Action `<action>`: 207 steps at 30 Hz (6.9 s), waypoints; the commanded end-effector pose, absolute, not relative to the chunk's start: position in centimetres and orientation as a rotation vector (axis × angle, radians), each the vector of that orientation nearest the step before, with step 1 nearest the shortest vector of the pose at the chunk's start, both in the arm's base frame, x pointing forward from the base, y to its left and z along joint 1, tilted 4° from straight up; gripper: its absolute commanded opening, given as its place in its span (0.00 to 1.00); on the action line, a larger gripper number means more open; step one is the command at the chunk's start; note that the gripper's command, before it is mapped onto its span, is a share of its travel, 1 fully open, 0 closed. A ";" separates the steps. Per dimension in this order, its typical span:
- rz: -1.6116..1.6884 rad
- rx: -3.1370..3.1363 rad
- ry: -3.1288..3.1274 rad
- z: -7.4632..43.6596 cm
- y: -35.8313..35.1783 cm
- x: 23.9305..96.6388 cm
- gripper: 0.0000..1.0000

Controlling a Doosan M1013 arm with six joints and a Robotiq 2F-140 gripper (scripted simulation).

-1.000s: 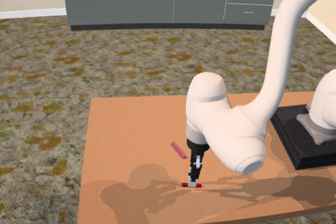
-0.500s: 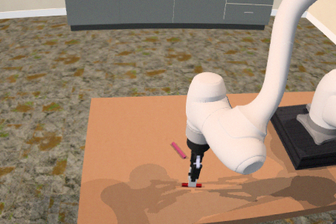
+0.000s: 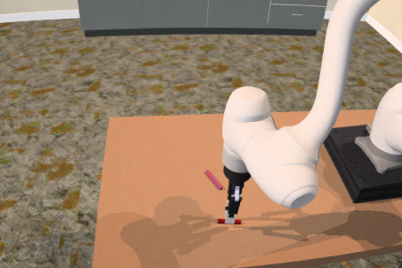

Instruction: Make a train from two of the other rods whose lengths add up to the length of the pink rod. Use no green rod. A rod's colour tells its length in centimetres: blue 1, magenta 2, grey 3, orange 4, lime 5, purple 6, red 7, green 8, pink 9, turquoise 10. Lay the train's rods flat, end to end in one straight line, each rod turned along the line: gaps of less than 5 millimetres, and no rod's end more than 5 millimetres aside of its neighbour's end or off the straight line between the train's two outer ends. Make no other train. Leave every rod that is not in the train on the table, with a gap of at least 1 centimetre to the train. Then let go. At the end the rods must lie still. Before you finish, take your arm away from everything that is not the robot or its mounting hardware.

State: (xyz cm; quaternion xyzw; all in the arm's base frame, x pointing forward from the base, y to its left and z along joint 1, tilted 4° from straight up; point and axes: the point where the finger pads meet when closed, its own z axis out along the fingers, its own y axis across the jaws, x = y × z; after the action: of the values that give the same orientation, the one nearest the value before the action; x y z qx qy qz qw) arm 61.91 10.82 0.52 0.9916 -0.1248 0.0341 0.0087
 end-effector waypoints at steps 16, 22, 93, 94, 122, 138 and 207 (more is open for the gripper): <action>0.100 3.097 -0.391 0.1 10.8 61.8 0.15; 0.100 3.097 -0.391 0.1 10.8 61.8 0.15; 0.100 3.097 -0.391 0.1 10.8 61.6 0.15; 0.100 3.097 -0.391 0.1 10.8 61.6 0.15; 0.100 3.097 -0.391 -1.5 10.7 61.7 0.15; 0.100 3.097 -0.391 -1.5 10.7 61.7 0.15; 0.100 3.097 -0.391 4.0 10.9 61.4 0.03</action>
State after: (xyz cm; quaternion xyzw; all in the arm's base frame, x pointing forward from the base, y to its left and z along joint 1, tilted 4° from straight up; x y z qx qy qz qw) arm 61.39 10.72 1.46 0.9916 -0.1252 0.0300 0.0103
